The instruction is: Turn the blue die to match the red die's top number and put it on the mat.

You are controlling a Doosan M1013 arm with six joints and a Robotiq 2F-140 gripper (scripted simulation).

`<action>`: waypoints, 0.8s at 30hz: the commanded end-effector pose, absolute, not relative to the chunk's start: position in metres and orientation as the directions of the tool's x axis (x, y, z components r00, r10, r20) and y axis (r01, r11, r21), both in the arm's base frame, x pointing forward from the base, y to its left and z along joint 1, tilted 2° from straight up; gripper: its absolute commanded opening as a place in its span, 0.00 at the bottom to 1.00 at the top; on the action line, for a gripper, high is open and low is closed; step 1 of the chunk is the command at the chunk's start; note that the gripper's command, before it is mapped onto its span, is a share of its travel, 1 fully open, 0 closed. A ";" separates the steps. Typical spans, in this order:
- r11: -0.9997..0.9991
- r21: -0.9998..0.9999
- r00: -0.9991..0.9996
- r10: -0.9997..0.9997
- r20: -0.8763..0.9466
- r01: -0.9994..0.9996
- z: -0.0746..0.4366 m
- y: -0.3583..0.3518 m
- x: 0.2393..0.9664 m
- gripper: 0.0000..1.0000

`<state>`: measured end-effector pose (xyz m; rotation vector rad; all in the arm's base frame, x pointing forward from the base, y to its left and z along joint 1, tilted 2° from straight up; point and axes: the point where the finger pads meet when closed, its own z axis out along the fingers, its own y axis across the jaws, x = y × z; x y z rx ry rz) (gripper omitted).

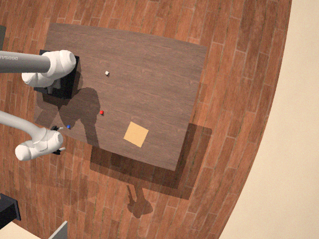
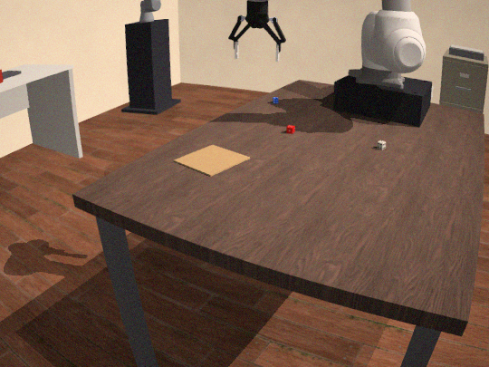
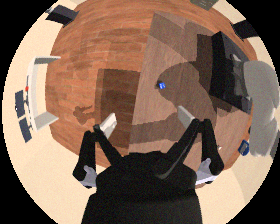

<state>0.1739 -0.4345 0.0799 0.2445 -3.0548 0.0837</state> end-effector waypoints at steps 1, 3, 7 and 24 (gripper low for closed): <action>0.999 -0.038 -0.999 0.007 0.043 0.006 0.067 -0.404 0.135 1.00; 0.998 -0.031 -0.998 0.054 0.036 0.053 0.063 -0.394 0.126 1.00; 0.990 -0.019 -0.990 0.142 0.024 0.141 0.056 -0.374 0.109 1.00; 0.989 -0.017 -0.989 0.146 0.024 0.145 0.054 -0.373 0.108 1.00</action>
